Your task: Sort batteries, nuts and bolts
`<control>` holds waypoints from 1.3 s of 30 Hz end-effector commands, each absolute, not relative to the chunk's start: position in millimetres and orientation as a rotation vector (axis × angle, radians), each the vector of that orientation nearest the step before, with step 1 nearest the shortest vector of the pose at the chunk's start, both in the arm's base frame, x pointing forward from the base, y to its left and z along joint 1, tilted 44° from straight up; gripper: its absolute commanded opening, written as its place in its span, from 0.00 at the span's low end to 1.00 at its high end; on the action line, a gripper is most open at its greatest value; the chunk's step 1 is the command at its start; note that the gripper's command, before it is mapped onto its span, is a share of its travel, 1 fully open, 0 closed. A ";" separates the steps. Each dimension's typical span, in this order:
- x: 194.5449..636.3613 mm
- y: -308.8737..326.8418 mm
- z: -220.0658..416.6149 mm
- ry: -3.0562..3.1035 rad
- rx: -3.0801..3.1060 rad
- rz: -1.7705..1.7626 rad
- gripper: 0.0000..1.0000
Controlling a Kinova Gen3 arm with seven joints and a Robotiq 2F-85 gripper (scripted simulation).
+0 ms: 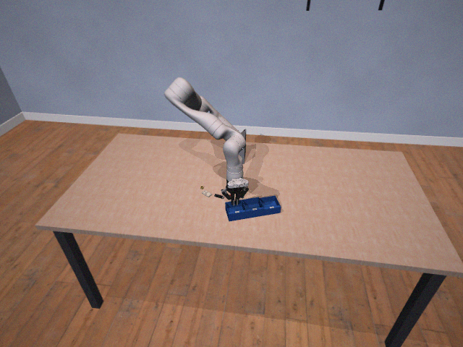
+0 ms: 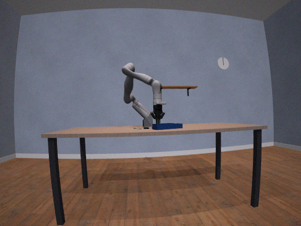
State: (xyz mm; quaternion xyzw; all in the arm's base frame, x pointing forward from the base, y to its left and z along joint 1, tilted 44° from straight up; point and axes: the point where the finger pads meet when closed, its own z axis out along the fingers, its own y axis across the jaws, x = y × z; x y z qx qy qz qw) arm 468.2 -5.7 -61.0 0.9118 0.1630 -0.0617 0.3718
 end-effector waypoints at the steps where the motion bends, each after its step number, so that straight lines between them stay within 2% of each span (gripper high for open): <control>1: 469.7 -0.5 -56.3 0.419 2.339 -0.152 0.09; 13: 469.4 18.6 -36.6 0.419 2.339 -0.152 0.09; 32: 442.0 75.3 -92.2 0.419 2.339 -0.152 0.09; 39: 442.1 73.5 -94.1 0.419 2.339 -0.152 0.09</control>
